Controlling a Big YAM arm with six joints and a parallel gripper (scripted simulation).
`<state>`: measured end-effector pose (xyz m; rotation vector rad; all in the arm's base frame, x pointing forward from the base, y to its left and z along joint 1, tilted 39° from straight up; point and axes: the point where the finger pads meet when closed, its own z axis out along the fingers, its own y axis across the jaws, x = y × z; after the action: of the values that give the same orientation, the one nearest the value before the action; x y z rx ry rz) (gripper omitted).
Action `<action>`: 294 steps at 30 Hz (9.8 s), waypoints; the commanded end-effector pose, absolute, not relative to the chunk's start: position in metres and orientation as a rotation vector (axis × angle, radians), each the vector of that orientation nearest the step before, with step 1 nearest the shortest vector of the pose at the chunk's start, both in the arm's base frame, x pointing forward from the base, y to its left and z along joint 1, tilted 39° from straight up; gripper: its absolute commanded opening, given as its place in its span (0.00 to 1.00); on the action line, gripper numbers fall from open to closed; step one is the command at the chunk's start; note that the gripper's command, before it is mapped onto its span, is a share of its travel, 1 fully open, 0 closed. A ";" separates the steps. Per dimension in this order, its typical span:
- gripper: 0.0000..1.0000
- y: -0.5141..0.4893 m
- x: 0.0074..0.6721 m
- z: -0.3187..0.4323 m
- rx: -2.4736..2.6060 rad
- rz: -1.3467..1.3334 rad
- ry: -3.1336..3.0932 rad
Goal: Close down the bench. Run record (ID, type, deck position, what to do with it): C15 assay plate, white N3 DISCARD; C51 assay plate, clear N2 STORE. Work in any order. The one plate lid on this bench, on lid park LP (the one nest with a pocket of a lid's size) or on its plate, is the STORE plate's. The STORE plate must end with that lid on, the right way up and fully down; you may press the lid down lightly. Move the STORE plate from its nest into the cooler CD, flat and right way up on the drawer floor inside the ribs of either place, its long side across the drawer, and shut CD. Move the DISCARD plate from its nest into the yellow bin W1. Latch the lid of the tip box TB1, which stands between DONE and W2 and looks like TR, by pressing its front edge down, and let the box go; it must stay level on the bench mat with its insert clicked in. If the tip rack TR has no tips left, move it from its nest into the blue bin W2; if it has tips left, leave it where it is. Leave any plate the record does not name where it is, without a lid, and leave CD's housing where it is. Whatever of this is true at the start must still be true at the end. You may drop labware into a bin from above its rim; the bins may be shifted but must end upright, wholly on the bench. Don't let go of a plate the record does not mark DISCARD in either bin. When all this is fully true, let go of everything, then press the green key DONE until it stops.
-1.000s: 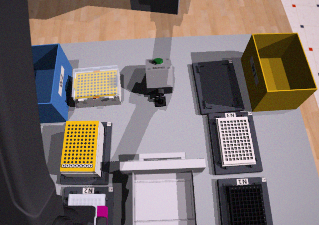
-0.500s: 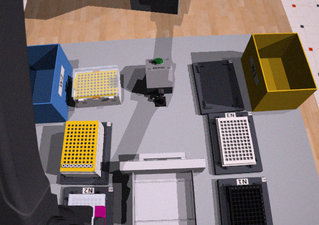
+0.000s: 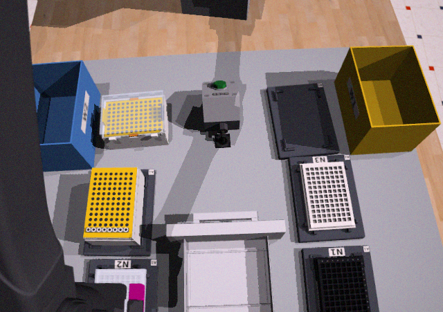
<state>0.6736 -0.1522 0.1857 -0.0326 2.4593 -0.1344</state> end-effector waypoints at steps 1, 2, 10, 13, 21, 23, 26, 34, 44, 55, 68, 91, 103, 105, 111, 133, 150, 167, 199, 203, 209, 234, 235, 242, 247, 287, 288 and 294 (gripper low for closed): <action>1.00 -0.159 0.663 0.215 -0.036 -0.152 2.429; 1.00 -0.159 0.663 0.215 -0.036 -0.152 2.429; 1.00 -0.158 0.657 0.222 -0.036 -0.152 2.429; 1.00 -0.157 0.654 0.225 -0.037 -0.152 2.429; 1.00 -0.156 0.649 0.232 -0.037 -0.153 2.427; 1.00 -0.156 0.647 0.233 -0.036 -0.152 2.429; 1.00 -0.155 0.645 0.236 -0.037 -0.152 2.429; 1.00 -0.155 0.638 0.244 -0.036 -0.152 2.429; 1.00 -0.154 0.638 0.237 -0.038 -0.148 2.440; 1.00 -0.154 0.638 0.237 -0.038 -0.148 2.440; 1.00 -0.154 0.638 0.237 -0.038 -0.148 2.440; 1.00 -0.154 0.637 0.243 -0.038 -0.154 2.422; 1.00 -0.154 0.637 0.243 -0.038 -0.154 2.422; 1.00 -0.154 0.637 0.243 -0.038 -0.154 2.422; 1.00 -0.154 0.637 0.243 -0.038 -0.154 2.422; 1.00 -0.154 0.652 0.215 -0.040 -0.145 2.444; 1.00 -0.152 0.675 0.216 -0.043 -0.148 2.411; 1.00 -0.151 0.688 0.200 -0.039 -0.143 2.414; 1.00 -0.155 0.711 0.169 -0.031 -0.139 2.417; 1.00 -0.154 0.714 0.165 -0.032 -0.139 2.416; 1.00 -0.156 0.716 0.181 -0.030 -0.148 2.388; 1.00 -0.156 0.721 0.170 -0.031 -0.144 2.398; 1.00 -0.156 0.721 0.170 -0.031 -0.144 2.398; 1.00 -0.156 0.721 0.170 -0.031 -0.144 2.398; 1.00 -0.156 0.721 0.170 -0.031 -0.144 2.398; 1.00 -0.160 0.736 0.137 -0.040 -0.143 2.417; 1.00 -0.160 0.736 0.137 -0.040 -0.143 2.417; 1.00 -0.160 0.736 0.137 -0.040 -0.143 2.417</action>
<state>0.7129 -0.1593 0.1149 -0.0320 2.4786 -0.1315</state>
